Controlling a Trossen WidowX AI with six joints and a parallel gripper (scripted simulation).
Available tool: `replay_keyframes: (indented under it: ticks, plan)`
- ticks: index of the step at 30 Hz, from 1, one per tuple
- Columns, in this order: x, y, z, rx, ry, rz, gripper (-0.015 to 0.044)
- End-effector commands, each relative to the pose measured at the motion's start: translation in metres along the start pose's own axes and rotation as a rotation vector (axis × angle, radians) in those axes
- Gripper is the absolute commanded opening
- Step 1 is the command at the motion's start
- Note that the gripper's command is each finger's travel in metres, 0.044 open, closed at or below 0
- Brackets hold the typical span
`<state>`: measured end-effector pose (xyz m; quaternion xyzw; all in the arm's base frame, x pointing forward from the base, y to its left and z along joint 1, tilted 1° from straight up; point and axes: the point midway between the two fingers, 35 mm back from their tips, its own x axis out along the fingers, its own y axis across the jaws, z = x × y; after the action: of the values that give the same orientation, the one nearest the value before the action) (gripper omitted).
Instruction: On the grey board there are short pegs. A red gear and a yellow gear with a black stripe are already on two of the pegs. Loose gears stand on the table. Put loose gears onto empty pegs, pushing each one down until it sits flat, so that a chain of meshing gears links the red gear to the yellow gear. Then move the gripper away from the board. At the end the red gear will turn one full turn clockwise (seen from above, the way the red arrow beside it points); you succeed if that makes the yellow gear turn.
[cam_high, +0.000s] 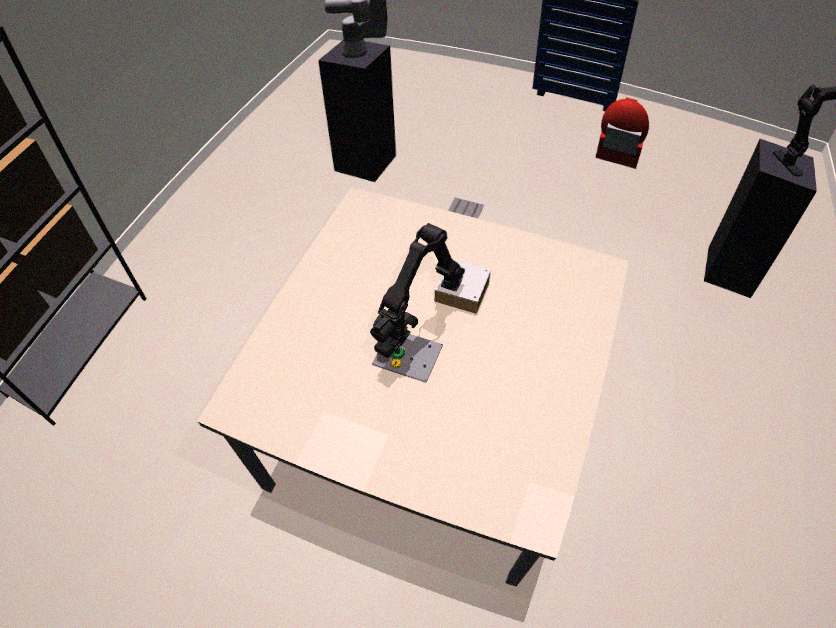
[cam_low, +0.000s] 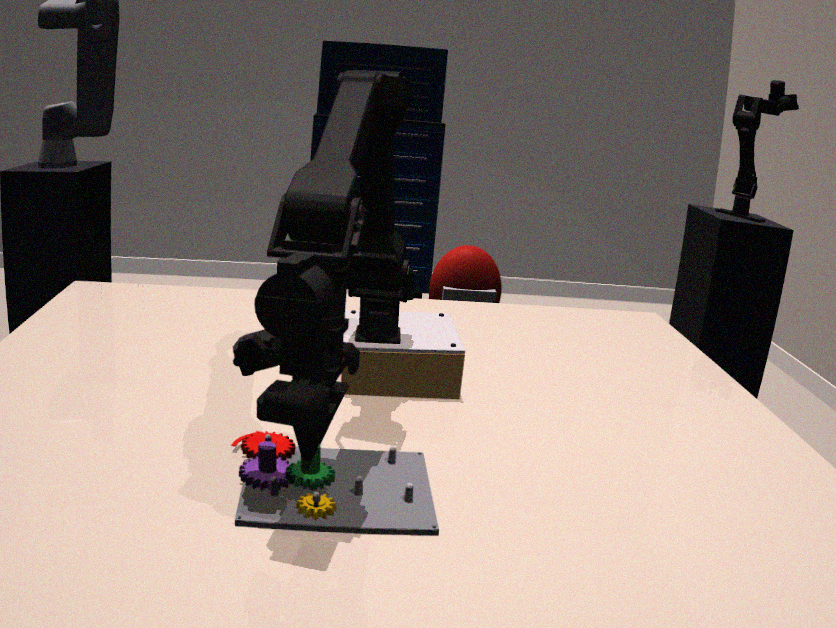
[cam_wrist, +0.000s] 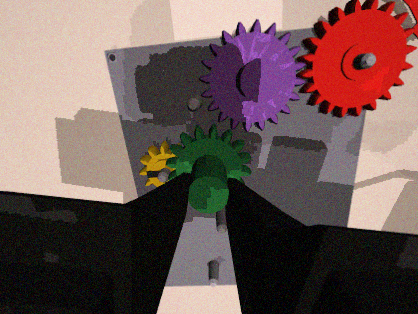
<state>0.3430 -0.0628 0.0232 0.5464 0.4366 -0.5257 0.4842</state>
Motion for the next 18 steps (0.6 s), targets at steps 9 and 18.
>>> replay_keyframes:
  ticks: [9, 18]
  plan:
    - [-0.001, -0.007, -0.001, -0.131, 0.002, -0.035, 0.0000]
    - [0.000, -0.007, 0.000, -0.336, 0.005, -0.035, 0.0000]
